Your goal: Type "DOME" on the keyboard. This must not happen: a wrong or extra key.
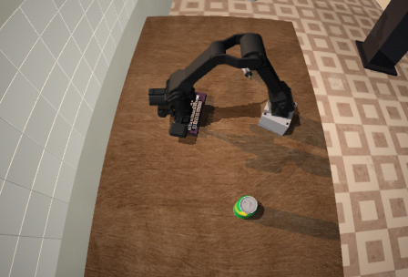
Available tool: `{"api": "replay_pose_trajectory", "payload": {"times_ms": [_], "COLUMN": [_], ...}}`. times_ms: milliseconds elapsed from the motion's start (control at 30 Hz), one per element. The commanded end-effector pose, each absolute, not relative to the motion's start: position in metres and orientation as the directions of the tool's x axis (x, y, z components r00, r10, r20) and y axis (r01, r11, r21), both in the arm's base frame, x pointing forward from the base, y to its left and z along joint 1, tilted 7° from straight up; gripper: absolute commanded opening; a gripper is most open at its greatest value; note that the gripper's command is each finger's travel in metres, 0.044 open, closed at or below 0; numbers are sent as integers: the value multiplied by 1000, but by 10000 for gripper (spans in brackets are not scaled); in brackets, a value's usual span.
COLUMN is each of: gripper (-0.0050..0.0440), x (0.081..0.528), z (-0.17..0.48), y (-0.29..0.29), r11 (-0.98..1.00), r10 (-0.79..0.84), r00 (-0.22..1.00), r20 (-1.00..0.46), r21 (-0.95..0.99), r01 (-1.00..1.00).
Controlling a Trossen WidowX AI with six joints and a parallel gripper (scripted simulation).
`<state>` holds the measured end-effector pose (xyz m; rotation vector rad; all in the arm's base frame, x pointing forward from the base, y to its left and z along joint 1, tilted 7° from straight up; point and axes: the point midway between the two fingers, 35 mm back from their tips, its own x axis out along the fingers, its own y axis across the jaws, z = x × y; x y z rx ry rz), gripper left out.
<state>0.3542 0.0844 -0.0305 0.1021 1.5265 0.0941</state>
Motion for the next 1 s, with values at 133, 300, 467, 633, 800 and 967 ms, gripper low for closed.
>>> {"api": "replay_pose_trajectory", "payload": {"times_ms": [133, 300, 467, 633, 800, 967], "gripper": [-50, -50, -50, -50, -50, -50], "x": [353, 353, 353, 353, 362, 360], "z": [-34, -34, -34, -34, -11, 16], "y": [85, 85, 85, 85, 85, 80], "r11": [993, 993, 993, 993, 992, 991], "r10": [122, 122, 122, 122, 130, 130], "r00": [39, 39, 38, 38, 82, 83], "r20": [-992, -992, -992, -992, -988, -988], "r21": [122, 122, 122, 122, 130, 130], "r01": [2, 2, 2, 2, -5, -4]}}
